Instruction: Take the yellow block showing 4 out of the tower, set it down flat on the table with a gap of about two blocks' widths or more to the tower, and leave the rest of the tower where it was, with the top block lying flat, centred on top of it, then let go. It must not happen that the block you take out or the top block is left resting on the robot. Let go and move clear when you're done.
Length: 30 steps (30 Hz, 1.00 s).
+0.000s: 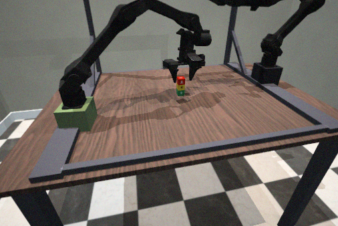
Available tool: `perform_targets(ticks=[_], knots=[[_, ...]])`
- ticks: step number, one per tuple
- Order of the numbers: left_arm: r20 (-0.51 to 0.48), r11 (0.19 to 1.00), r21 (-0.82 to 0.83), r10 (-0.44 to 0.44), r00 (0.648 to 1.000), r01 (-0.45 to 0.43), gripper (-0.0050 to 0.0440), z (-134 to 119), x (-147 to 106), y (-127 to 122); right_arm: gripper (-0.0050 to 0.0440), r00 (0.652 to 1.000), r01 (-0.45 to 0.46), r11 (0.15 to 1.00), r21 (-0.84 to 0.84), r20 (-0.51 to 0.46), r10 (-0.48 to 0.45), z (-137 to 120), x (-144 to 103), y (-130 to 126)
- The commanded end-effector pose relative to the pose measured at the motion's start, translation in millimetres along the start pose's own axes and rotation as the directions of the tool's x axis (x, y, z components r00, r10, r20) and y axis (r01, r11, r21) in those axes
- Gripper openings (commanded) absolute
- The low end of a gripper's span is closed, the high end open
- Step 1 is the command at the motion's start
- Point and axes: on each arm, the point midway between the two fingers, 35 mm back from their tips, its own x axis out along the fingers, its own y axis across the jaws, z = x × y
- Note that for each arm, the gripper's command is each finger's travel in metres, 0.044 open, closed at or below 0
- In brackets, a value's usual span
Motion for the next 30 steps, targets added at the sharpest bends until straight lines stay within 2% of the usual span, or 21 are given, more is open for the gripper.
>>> perform_targets(ticks=[1,2,6,9,15,19,21,30], knots=[[0.021,1.0,-0.002,-0.001,1.0,0.001,0.04,8,-1,0,0.04,1.0,-0.027,0.999,0.028,-0.005,0.027,-4,-8,6],[0.021,1.0,-0.002,-0.001,1.0,0.001,0.04,8,-1,0,0.04,0.999,-0.05,0.997,0.054,-0.005,0.05,-7,-17,3],[0.021,1.0,-0.002,-0.001,1.0,0.001,0.04,8,-1,0,0.04,0.994,-0.103,0.966,0.237,-0.012,0.108,-27,-21,7],[0.021,1.0,-0.002,-0.001,1.0,0.001,0.04,8,-1,0,0.04,0.991,-0.123,0.942,0.312,-0.011,0.133,-34,-22,9],[0.021,1.0,-0.002,-0.001,1.0,0.001,0.04,8,-1,0,0.04,0.991,-0.124,0.94,0.317,-0.011,0.134,-35,-22,9],[0.021,1.0,-0.002,-0.001,1.0,0.001,0.04,8,-1,0,0.04,0.995,-0.091,0.943,0.32,-0.011,0.1,-34,3,10],[0.021,1.0,-0.002,-0.001,1.0,0.001,0.04,8,-1,0,0.04,0.995,-0.091,0.943,0.32,-0.011,0.099,-34,8,10],[0.021,1.0,-0.002,-0.001,1.0,0.001,0.04,8,-1,0,0.04,0.994,-0.104,0.942,0.318,-0.011,0.113,-34,2,11]])
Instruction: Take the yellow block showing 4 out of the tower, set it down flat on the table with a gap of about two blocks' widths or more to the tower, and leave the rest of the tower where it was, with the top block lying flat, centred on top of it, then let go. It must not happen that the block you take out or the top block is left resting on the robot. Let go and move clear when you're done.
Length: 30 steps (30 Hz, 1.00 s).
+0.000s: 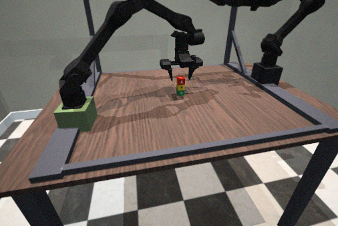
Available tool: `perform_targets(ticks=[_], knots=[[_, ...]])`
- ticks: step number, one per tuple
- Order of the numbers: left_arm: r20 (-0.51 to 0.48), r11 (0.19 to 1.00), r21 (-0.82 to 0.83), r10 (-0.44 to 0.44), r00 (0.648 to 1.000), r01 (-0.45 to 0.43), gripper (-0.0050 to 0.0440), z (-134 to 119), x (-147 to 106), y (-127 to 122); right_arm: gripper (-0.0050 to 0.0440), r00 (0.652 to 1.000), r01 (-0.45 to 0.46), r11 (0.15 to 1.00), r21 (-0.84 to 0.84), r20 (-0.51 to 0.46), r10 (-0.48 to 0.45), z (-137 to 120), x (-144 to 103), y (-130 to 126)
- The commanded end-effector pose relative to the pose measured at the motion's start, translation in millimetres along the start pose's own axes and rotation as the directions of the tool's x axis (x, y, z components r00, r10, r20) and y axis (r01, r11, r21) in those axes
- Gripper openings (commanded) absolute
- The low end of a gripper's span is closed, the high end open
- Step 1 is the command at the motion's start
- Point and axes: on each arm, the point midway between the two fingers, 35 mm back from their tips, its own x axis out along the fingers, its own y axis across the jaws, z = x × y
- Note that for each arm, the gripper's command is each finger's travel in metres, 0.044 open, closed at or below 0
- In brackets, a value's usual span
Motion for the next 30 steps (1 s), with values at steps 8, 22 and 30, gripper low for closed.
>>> perform_targets(ticks=[8,22,30], knots=[[0.021,1.0,-0.002,-0.001,1.0,0.001,0.04,8.1,-1.5,0.0,0.028,0.999,-0.031,1.0,0.003,-0.007,0.031,-0.3,-10.9,4.2],[0.021,1.0,-0.002,-0.001,1.0,0.001,0.04,8.1,-1.5,0.0,0.0168,0.999,-0.031,1.0,0.003,-0.007,0.031,-0.3,-10.9,4.2],[0.021,1.0,-0.002,-0.001,1.0,0.001,0.04,8.1,-1.5,0.0,0.0115,0.999,-0.031,1.0,0.003,-0.007,0.031,-0.3,-10.9,4.2]])
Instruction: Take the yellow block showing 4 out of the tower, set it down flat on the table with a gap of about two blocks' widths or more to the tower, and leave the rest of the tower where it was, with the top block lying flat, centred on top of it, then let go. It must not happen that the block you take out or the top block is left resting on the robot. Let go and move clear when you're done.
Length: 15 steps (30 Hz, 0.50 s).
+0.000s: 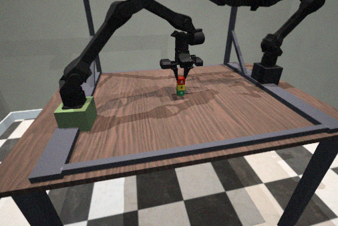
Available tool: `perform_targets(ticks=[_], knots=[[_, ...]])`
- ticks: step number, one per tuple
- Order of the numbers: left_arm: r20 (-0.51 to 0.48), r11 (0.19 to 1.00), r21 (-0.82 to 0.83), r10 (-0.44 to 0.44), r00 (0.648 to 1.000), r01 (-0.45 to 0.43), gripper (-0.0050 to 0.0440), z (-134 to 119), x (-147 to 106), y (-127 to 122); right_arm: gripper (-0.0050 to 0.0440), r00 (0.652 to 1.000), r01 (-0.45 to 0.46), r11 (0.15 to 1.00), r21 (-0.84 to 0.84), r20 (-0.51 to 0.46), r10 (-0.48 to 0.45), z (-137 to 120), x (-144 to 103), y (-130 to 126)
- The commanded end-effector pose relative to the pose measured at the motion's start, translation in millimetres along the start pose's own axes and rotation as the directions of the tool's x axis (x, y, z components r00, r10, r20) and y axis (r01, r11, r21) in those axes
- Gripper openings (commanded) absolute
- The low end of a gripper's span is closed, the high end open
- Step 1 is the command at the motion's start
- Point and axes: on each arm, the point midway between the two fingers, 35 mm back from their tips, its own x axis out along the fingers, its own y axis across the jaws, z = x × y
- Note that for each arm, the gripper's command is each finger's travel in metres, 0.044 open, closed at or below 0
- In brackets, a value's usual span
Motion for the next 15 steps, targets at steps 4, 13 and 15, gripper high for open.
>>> perform_targets(ticks=[4,13,15], knots=[[0.021,1.0,-0.002,-0.001,1.0,0.001,0.04,8,-1,0,0.0053,0.999,-0.051,0.999,0.005,-0.014,0.051,-1,-24,7],[0.021,1.0,-0.002,-0.001,1.0,0.001,0.04,8,-1,0,-0.0002,0.999,-0.036,0.999,0.005,-0.009,0.036,-1,-26,6],[0.021,1.0,-0.002,-0.001,1.0,0.001,0.04,8,-1,0,-0.0003,1.0,-0.021,1.0,0.005,-0.004,0.021,0,-22,1]])
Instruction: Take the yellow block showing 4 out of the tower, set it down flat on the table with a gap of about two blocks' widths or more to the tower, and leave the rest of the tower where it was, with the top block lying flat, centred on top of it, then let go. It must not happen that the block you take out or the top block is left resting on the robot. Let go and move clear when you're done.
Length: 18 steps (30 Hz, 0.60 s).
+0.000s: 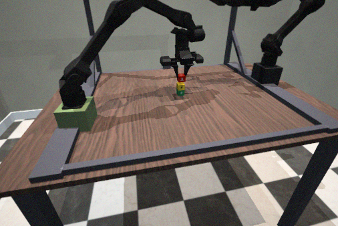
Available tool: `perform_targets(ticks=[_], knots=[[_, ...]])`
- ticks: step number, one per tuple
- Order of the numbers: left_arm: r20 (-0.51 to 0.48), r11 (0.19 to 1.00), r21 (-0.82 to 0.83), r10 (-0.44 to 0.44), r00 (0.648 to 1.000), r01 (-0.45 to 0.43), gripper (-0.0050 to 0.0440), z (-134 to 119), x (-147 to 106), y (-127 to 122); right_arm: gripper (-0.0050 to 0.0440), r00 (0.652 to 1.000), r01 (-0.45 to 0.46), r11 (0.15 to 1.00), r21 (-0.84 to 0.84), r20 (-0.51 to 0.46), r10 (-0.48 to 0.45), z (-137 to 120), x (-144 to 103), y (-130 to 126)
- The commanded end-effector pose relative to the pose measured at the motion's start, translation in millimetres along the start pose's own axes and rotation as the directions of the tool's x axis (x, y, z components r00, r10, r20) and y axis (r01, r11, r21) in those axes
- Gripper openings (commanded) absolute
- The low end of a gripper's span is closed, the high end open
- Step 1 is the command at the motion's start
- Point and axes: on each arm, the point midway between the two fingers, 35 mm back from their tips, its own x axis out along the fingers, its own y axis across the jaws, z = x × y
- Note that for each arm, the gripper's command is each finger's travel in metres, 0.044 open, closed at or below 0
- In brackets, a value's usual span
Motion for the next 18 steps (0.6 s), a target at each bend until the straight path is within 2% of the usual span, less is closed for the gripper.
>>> perform_targets(ticks=[1,6,8,14,18], knots=[[0.021,1.0,-0.002,-0.001,1.0,0.001,0.04,8,-1,0,-0.0003,1.0,-0.022,1.0,0.006,-0.005,0.022,0,-14,-2],[0.021,1.0,-0.002,-0.001,1.0,0.001,0.04,8,-1,0,-0.0005,1.0,-0.023,1.0,0.004,-0.006,0.023,-3,-14,-26],[0.021,1.0,-0.002,-0.001,1.0,0.001,0.04,8,-1,0,-0.0005,1.0,-0.023,1.0,0.004,-0.006,0.023,-3,-14,-26],[0.021,1.0,-0.002,-0.001,1.0,0.001,0.04,8,-1,0,-0.005,1.0,-0.02,1.0,0.004,-0.006,0.02,-2,-11,-70],[0.021,1.0,-0.002,-0.001,1.0,0.001,0.04,8,-1,0,-0.005,1.0,-0.019,1.0,0.004,-0.006,0.019,-1,-10,-80]])
